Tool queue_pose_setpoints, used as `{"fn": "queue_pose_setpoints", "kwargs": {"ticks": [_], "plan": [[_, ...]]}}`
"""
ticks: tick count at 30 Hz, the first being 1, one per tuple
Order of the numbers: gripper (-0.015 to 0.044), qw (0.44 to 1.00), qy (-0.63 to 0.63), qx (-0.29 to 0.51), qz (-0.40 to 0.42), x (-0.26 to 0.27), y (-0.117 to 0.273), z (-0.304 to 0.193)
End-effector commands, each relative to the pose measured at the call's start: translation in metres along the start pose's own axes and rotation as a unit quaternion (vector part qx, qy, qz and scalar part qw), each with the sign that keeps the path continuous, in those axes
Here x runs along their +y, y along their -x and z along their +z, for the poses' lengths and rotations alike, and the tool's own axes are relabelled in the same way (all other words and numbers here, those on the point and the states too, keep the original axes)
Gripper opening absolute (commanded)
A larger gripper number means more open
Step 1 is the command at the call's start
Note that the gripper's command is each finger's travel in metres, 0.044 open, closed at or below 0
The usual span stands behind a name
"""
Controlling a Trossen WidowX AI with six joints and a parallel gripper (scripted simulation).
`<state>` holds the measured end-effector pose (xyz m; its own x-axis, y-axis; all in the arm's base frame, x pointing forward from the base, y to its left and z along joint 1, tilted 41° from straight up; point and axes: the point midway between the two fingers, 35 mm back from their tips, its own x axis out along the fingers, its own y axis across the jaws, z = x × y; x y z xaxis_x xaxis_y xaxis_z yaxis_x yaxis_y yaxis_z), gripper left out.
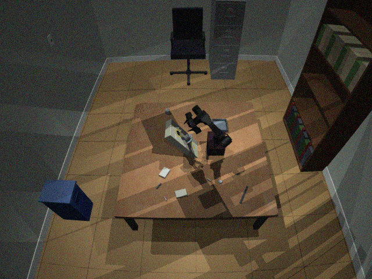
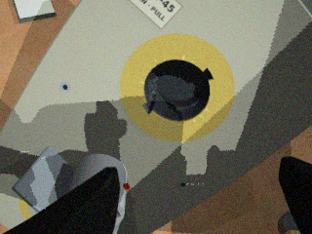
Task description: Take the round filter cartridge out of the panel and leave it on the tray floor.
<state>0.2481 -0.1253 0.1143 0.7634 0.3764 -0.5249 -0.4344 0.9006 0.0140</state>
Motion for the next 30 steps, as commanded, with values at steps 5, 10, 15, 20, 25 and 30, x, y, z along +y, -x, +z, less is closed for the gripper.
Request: {"fn": "queue_pose_setpoints", "kwargs": {"ticks": [5, 10, 15, 20, 25, 30], "plan": [[0.0305, 0.908, -0.394, 0.129, 0.066, 0.054, -0.026, -0.052], [0.0305, 0.908, -0.394, 0.129, 0.066, 0.054, -0.026, -0.052], [0.0305, 0.908, -0.394, 0.129, 0.066, 0.054, -0.027, -0.052], [0.0305, 0.908, -0.394, 0.13, 0.066, 0.055, -0.035, -0.054], [0.0305, 0.908, -0.393, 0.13, 0.065, 0.056, -0.043, -0.056], [0.0305, 0.908, -0.393, 0.13, 0.065, 0.058, -0.051, -0.057]]}}
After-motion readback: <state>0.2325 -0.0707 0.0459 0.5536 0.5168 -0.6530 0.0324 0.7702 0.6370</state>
